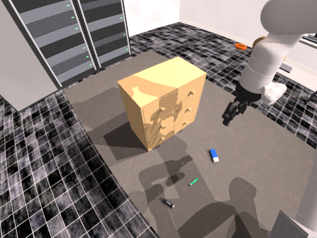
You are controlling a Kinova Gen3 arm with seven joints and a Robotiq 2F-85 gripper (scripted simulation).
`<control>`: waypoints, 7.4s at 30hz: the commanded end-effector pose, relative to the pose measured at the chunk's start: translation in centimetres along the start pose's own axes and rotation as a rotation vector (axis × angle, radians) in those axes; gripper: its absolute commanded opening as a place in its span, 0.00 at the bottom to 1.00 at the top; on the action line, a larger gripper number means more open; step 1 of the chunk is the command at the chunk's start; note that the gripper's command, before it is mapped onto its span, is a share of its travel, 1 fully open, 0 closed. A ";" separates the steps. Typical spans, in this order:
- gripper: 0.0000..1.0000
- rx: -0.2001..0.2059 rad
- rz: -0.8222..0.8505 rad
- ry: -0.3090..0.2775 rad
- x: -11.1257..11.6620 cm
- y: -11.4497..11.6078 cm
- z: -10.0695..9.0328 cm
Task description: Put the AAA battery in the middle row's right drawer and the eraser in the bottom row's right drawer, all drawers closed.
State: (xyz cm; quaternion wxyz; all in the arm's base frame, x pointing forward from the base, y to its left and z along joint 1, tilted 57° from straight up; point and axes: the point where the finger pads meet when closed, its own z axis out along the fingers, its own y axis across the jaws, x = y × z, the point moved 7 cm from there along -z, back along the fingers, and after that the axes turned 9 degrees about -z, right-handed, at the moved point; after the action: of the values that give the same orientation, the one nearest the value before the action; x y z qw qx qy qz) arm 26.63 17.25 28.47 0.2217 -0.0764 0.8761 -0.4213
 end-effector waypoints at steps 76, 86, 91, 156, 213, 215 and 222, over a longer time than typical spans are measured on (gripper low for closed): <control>1.00 0.030 -0.036 -0.261 -1.6 -0.1 4.6; 1.00 0.042 -0.030 -0.330 -2.1 -0.3 5.8; 1.00 0.047 -0.034 -0.363 -2.3 -0.2 6.7; 1.00 0.083 -0.030 -0.568 -3.6 -0.6 10.8; 0.33 0.083 -0.030 -0.607 -3.9 -0.5 11.4; 0.33 0.083 -0.030 -0.607 -3.9 -0.5 11.4; 0.33 0.083 -0.030 -0.607 -4.0 -0.5 11.4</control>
State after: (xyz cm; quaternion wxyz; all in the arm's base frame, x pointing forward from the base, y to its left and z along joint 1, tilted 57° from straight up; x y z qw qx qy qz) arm 35.33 10.27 23.86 0.4690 -0.2048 0.7504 -0.4183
